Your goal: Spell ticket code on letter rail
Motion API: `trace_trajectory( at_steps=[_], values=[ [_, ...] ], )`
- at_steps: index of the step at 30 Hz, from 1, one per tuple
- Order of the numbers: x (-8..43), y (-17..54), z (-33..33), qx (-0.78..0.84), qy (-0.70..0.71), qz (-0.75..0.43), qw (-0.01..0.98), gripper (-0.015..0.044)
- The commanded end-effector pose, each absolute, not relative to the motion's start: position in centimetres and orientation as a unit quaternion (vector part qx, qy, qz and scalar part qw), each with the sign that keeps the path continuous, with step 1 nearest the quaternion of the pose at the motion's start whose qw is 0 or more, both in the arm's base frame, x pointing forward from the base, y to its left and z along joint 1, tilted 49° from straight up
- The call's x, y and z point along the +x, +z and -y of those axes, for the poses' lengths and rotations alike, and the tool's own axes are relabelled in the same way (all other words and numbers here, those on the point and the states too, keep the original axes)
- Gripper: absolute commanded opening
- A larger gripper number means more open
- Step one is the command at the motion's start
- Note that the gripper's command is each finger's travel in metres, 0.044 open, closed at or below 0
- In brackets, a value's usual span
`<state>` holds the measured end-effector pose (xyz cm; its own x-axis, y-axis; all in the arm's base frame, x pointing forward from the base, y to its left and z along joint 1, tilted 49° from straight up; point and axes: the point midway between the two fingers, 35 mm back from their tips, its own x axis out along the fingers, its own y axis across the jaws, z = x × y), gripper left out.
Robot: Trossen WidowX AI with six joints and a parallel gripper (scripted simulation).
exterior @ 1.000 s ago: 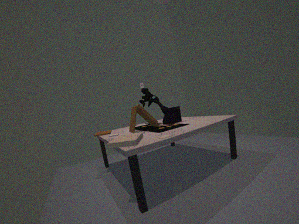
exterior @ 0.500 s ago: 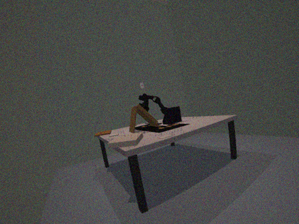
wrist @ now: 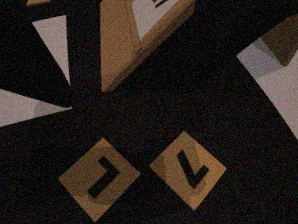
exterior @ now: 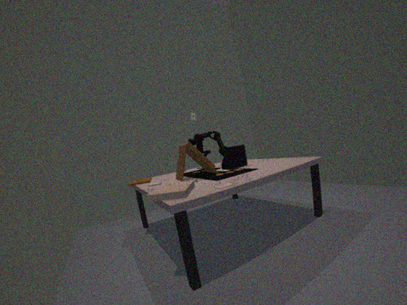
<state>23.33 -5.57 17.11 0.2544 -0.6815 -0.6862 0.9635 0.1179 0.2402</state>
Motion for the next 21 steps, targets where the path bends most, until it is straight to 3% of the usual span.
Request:
trace_trajectory(
  at_steps=[1,21],
  values=[
    [20.06,16.07,11.0,0.559,-0.656,0.084,0.5,0.034],
    [20.34,15.66,11.0,0.559,-0.656,0.084,0.499,0.034]
  ],
)
